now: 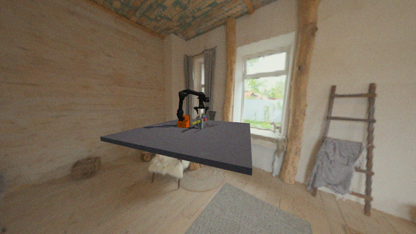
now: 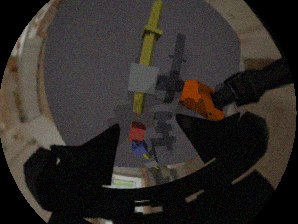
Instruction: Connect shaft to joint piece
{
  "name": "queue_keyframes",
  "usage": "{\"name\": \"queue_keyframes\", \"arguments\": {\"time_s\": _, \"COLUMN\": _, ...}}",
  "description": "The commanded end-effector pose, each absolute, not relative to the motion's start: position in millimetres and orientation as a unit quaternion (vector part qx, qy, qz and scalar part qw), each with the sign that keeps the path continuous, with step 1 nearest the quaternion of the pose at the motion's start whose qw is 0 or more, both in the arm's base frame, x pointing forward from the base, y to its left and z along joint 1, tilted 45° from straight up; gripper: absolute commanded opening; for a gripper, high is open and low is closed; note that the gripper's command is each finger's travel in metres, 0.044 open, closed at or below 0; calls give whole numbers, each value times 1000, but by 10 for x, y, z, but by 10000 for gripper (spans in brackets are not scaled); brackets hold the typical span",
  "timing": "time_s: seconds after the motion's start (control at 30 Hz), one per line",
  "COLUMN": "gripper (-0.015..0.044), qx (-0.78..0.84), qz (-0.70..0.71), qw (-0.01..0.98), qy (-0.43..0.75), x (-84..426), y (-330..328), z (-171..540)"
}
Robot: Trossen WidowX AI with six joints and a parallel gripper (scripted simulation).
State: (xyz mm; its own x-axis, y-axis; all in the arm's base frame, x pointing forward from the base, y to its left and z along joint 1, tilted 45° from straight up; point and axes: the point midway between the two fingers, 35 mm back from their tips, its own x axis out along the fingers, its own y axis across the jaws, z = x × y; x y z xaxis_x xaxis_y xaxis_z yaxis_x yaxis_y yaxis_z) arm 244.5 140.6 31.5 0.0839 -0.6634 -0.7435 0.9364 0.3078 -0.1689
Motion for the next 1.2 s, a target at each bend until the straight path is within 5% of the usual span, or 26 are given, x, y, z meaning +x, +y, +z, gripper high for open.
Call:
{"name": "queue_keyframes", "arguments": {"time_s": 0.0, "gripper": 440, "qx": 220, "qz": -579, "qw": 703, "qy": 350, "x": 2440, "y": 1386, "z": 308}}
{"name": "queue_keyframes", "arguments": {"time_s": 0.33, "gripper": 440, "qx": 324, "qz": -622, "qw": 662, "qy": 265, "x": 2444, "y": 1353, "z": 288}}
{"name": "queue_keyframes", "arguments": {"time_s": 1.17, "gripper": 440, "qx": 326, "qz": -622, "qw": 662, "qy": 262, "x": 2523, "y": 836, "z": -316}}
